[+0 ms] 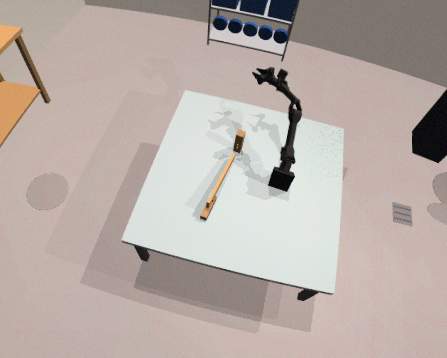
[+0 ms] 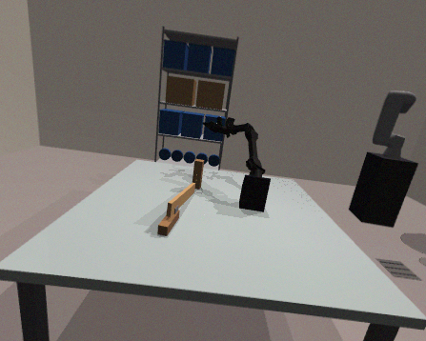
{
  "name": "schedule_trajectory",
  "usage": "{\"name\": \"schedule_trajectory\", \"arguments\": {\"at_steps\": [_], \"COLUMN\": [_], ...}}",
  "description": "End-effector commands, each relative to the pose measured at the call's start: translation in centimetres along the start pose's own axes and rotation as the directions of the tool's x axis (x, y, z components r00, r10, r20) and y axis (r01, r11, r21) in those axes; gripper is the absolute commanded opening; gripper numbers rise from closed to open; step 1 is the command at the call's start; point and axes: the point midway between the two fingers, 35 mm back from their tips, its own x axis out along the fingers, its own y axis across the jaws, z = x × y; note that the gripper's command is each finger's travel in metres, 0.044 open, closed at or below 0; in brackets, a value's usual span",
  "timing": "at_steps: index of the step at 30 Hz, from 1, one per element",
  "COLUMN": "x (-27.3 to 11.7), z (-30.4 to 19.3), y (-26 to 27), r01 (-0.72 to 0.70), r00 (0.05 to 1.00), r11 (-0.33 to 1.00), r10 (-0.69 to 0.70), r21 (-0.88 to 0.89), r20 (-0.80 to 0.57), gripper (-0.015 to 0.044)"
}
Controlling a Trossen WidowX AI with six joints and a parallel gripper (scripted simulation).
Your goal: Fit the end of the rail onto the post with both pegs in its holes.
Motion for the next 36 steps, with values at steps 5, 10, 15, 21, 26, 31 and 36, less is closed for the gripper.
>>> {"name": "schedule_trajectory", "arguments": {"at_steps": [5,10,15,21,26,31,36], "x": [1.6,4.9,7.0,7.6,6.0,2.7,-2.4], "z": [-2.8,-9.3,-15.7,-22.8,-27.6,-31.2,-33.8], "y": [1.3,5.8,11.4,19.9,27.5,34.7,41.2], "r01": [-0.004,-0.034,-0.068,-0.173,-0.317,-0.505,-0.724], "r00": [0.999,0.98,0.922,0.782,0.608,0.396,0.16], "r11": [1.0,0.997,0.993,0.98,0.945,0.861,0.688], "r10": [0.005,0.047,0.1,0.195,0.263,0.288,0.237], "r21": [0.027,0.069,0.097,0.095,0.075,0.056,0.049], "r20": [-0.053,-0.196,-0.373,-0.592,-0.749,-0.872,-0.958], "gripper": [0.044,0.044,0.044,0.044,0.044,0.044,0.044]}}
